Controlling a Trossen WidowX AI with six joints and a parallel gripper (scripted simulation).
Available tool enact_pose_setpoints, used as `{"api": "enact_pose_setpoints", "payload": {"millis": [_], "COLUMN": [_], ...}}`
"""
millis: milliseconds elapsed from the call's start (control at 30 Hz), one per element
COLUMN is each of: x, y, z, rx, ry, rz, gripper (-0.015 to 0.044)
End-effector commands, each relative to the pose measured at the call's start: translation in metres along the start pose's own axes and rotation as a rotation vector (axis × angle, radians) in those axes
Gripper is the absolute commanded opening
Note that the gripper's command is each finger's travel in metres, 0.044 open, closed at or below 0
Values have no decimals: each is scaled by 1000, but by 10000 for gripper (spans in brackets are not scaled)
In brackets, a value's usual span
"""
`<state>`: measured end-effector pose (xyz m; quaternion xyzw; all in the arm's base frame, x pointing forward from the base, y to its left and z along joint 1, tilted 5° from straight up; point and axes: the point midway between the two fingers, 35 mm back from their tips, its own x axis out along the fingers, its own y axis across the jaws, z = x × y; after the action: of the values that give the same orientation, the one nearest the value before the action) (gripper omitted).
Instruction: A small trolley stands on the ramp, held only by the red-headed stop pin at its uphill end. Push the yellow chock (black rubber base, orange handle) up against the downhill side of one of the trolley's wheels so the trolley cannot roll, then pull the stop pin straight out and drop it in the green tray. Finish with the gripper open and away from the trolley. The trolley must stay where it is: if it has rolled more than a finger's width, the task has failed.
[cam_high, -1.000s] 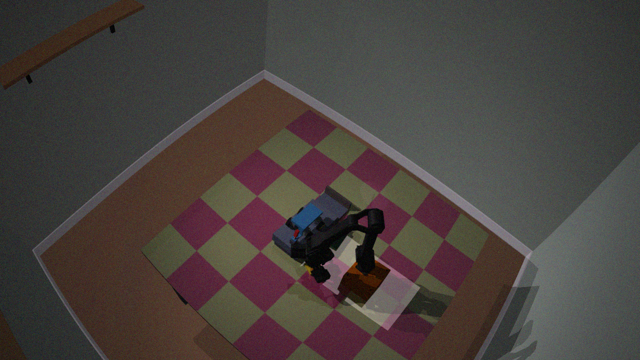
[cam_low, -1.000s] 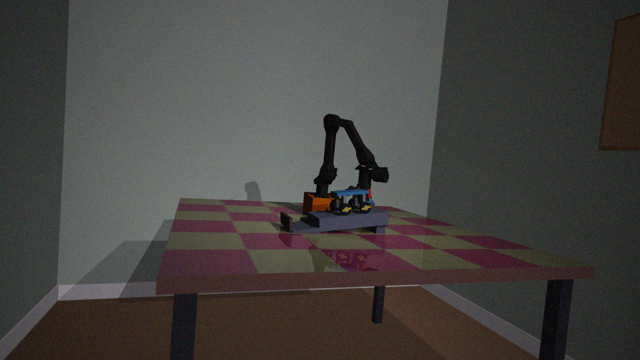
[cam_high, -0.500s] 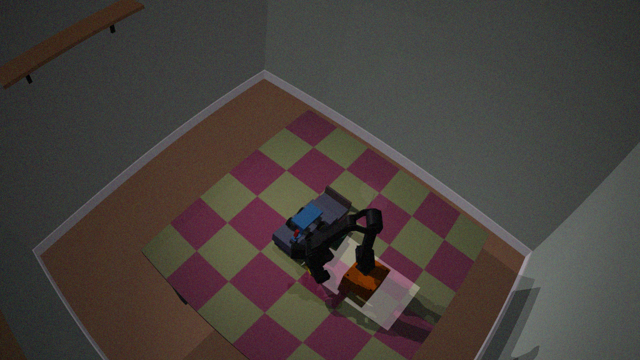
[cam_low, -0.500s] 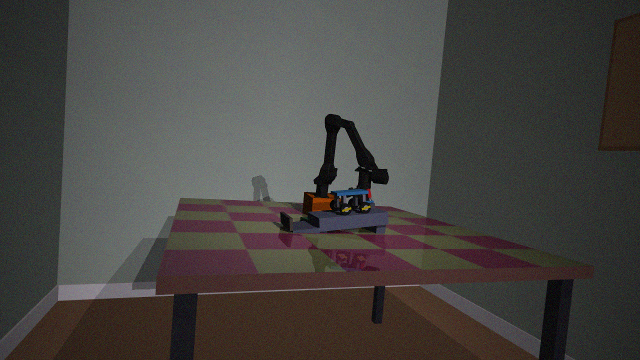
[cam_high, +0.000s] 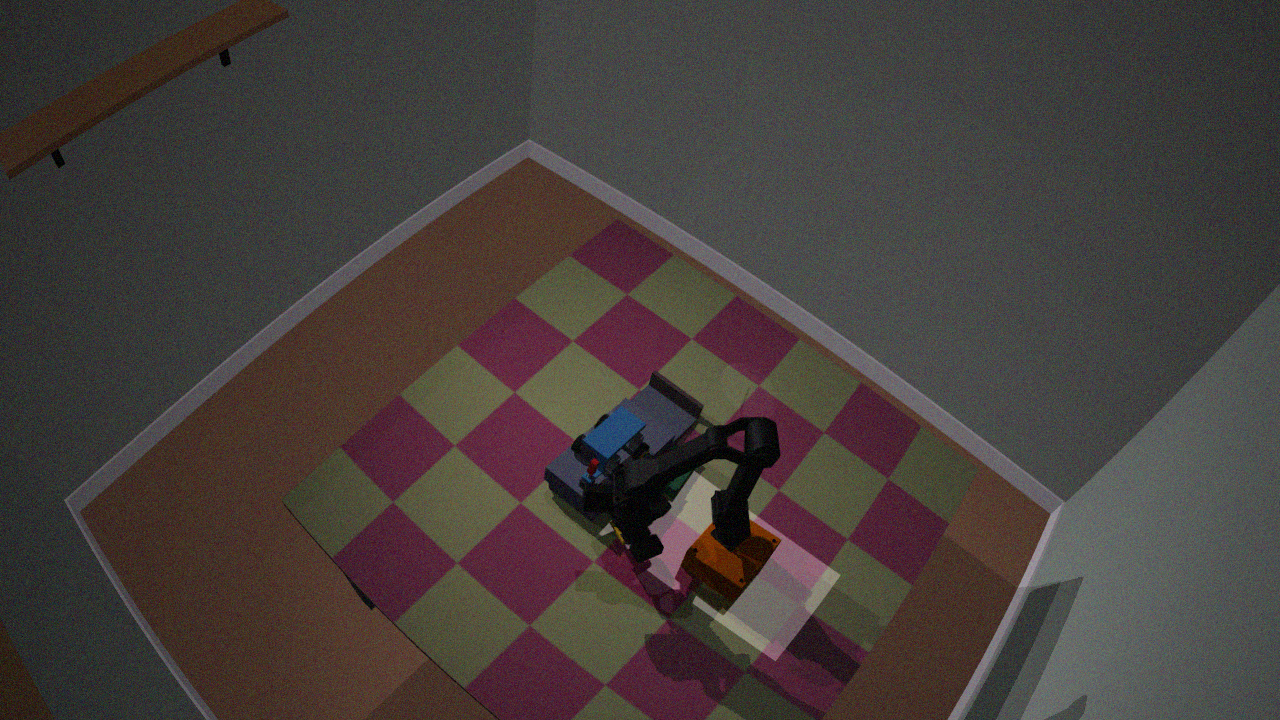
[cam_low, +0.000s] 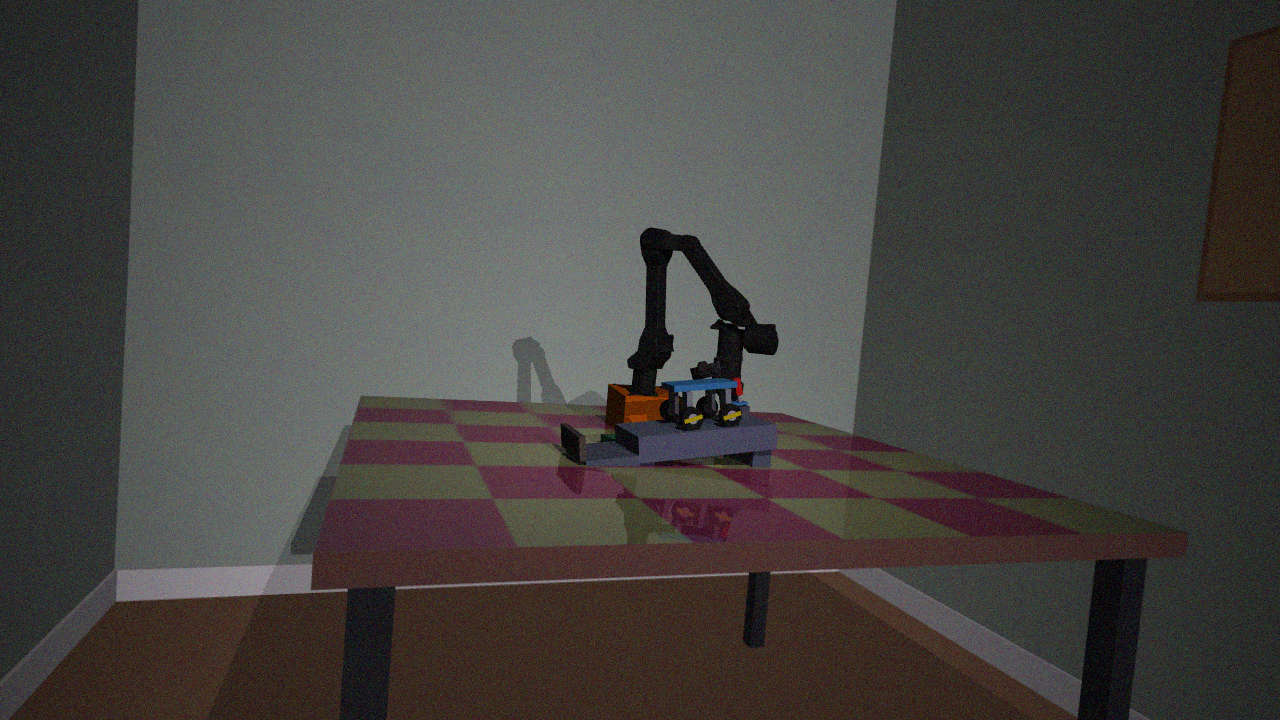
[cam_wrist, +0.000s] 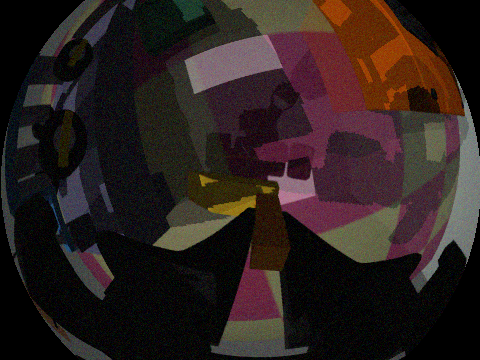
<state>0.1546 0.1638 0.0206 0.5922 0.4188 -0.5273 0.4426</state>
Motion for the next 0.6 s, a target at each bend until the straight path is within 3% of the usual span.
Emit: {"api": "enact_pose_setpoints", "payload": {"millis": [0, 567], "x": [-14, -71], "y": [0, 0], "z": [0, -1], "rx": [2, 2], "ry": [0, 0], "rz": [4, 4], "gripper": [0, 0]}}
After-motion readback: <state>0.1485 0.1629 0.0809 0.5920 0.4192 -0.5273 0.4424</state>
